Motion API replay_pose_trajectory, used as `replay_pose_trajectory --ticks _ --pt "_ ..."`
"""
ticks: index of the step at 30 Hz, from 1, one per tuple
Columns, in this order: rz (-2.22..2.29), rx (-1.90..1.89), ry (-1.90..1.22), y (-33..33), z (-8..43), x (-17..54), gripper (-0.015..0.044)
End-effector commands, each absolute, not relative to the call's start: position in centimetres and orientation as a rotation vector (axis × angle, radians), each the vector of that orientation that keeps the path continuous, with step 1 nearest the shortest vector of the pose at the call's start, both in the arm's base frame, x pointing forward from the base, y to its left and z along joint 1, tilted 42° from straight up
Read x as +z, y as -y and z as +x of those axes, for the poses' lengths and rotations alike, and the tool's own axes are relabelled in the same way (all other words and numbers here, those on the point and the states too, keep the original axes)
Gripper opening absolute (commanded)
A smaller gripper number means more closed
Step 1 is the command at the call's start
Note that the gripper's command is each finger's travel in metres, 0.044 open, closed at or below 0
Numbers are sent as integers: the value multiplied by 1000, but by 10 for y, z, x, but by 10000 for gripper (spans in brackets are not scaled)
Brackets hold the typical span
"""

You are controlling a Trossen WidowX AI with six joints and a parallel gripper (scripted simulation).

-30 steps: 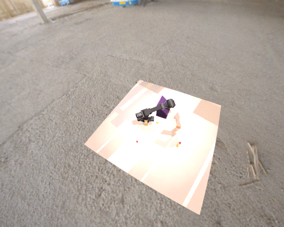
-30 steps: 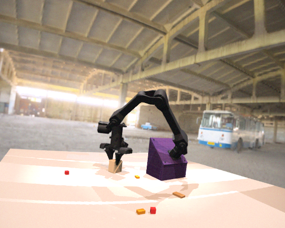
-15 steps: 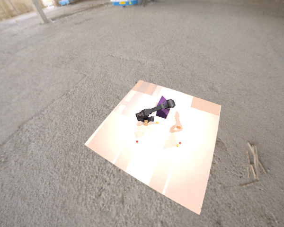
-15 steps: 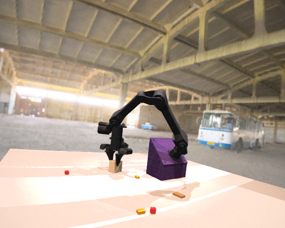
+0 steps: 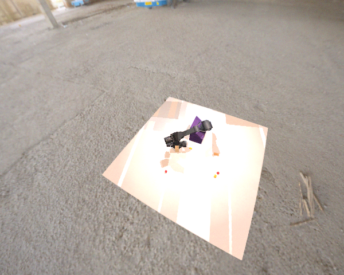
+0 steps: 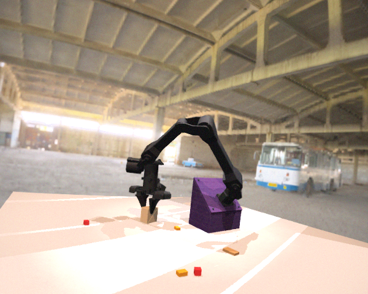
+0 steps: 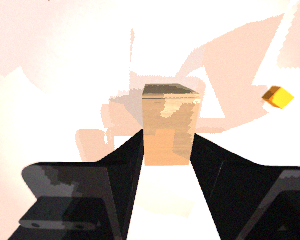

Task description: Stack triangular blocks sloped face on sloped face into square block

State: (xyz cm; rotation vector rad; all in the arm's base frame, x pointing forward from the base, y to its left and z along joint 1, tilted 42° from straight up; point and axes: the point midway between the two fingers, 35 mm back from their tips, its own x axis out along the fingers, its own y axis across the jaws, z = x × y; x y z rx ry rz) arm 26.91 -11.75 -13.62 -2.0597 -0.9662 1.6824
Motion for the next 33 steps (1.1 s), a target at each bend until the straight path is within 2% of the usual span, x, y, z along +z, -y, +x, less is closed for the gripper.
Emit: replay_pose_trajectory --ticks 1,33 --pt "-2056 1679 964 117 269 -137 0" --pt "-2049 1679 966 116 269 -137 0"
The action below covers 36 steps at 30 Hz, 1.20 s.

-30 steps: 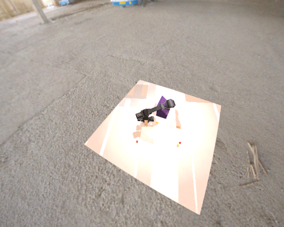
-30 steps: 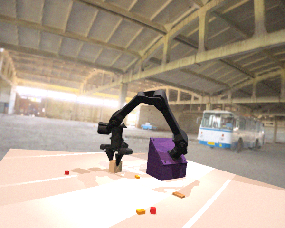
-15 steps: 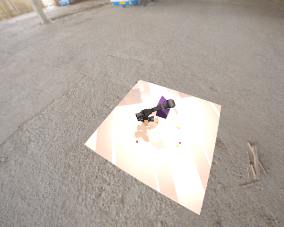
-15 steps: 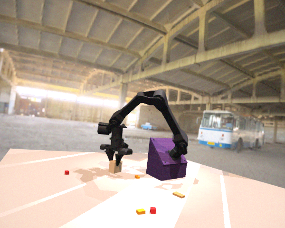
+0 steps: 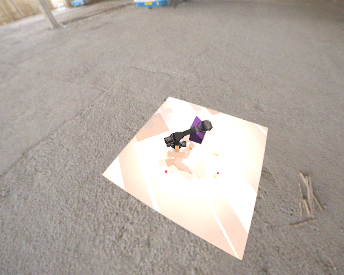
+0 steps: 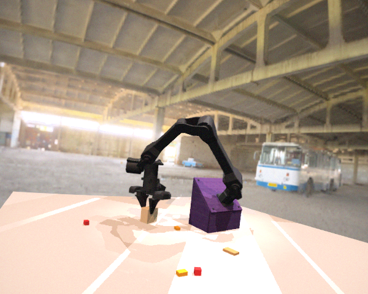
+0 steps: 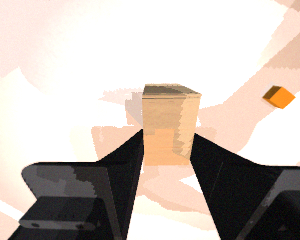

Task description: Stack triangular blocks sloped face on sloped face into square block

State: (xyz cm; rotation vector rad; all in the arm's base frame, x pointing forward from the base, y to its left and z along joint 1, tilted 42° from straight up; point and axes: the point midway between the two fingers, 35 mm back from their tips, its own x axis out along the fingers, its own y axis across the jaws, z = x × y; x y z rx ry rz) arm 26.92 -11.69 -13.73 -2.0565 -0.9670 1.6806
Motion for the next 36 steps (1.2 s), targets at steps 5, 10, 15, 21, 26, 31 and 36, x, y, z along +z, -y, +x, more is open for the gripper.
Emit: replay_pose_trajectory --ticks 5,10,15,21,26,31,36 --pt "-2049 1679 966 116 269 -137 0" --pt "-2049 1679 966 116 269 -137 0" --pt "-2048 1681 967 116 269 -137 0" --pt "-2055 1681 967 117 269 -137 157" --pt "-2055 1681 967 117 269 -137 289" --pt "-2055 1681 967 117 269 -137 420" --pt "-2055 1681 967 117 269 -137 440"
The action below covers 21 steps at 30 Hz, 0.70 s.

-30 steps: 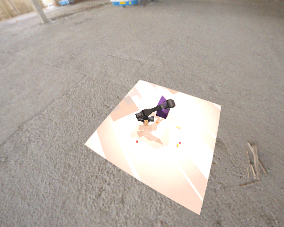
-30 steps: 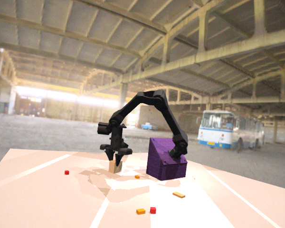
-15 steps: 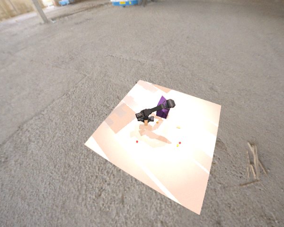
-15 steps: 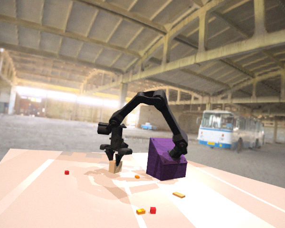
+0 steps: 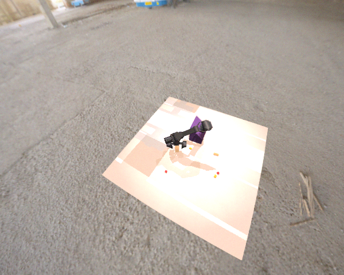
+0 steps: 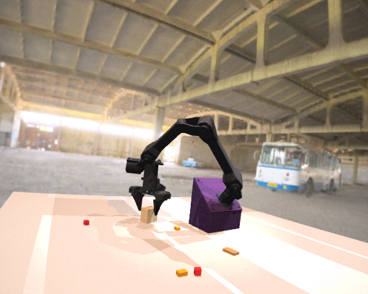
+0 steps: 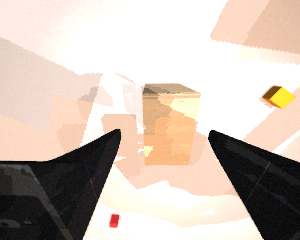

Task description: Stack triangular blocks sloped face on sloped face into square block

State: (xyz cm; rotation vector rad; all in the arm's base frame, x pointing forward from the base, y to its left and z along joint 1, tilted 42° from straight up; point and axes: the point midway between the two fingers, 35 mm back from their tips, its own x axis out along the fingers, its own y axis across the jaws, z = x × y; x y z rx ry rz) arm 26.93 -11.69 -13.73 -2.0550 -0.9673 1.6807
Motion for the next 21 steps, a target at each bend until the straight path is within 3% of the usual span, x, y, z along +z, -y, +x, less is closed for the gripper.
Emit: replay_pose_trajectory --ticks 1,11,21 --pt "-2055 1681 967 117 269 -137 440" --pt "-2056 1686 964 190 261 -58 440" --pt "-2084 1676 935 195 263 -59 440"
